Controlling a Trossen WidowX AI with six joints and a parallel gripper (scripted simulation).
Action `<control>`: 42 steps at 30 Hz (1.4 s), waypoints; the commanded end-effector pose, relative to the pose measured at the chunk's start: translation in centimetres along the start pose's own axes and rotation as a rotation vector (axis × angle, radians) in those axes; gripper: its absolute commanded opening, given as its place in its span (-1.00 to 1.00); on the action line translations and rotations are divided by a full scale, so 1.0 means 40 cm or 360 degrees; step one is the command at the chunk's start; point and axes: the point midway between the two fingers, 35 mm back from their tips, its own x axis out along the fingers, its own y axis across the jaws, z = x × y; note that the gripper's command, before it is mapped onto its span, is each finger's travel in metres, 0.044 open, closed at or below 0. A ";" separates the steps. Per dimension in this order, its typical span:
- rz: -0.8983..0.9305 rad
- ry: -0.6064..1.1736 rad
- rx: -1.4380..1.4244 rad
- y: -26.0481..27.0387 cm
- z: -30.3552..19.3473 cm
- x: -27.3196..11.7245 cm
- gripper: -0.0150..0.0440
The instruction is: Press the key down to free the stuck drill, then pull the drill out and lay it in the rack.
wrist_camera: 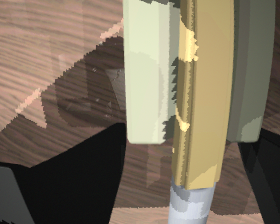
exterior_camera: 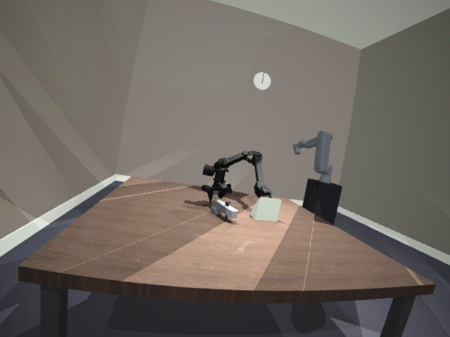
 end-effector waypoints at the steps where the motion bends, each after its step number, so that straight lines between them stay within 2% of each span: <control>1: 0.0000 -0.0001 -0.0001 0.000 0.000 -0.001 0.75; 4: 0.0000 -0.0001 -0.0001 0.000 0.000 -0.001 1.00; 22: 0.0027 -0.0019 0.0014 -0.004 0.000 -0.190 1.00; 26: -0.0016 -0.0044 0.0035 -0.004 -0.006 -0.188 1.00; 35: -0.0607 -0.0399 0.0284 0.036 -0.088 -0.386 1.00; 42: -0.1196 -0.0595 0.0389 0.136 -0.149 -0.577 1.00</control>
